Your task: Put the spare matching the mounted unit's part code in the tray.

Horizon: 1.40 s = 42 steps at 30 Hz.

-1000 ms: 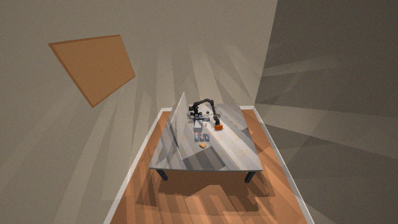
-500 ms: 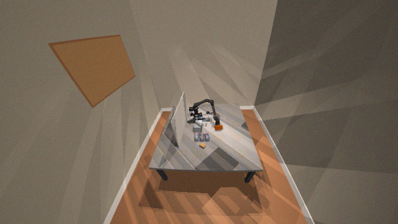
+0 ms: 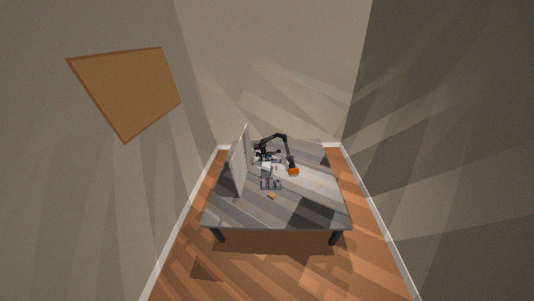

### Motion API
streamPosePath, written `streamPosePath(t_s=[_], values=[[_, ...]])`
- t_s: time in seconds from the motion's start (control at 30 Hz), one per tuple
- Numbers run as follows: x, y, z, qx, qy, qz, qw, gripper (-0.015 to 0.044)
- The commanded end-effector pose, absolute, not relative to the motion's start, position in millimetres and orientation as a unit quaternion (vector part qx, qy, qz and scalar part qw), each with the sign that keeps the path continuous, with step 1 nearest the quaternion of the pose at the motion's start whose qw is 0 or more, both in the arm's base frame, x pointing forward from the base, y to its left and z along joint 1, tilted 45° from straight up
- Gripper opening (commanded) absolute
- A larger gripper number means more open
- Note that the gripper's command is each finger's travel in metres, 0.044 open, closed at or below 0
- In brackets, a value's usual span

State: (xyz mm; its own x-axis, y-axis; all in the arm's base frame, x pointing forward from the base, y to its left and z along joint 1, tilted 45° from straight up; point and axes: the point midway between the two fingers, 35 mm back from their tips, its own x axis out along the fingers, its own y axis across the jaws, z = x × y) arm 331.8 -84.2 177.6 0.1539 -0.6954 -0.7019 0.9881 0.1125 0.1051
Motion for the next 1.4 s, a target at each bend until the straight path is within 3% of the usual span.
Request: streamPosePath(t_s=[0.0, 0.3, 0.57, 1.37], values=[[331.9, -83.7, 177.8, 0.290, 0.252, -0.599, 0.702, 0.0210], [331.9, -81.9, 179.5, 0.290, 0.252, -0.599, 0.703, 0.0440], [314.1, -11.8, 249.0, 0.285, 0.258, -0.571, 0.726, 0.0440], [316.7, -10.4, 247.2, 0.289, 0.260, -0.563, 0.729, 0.0440]])
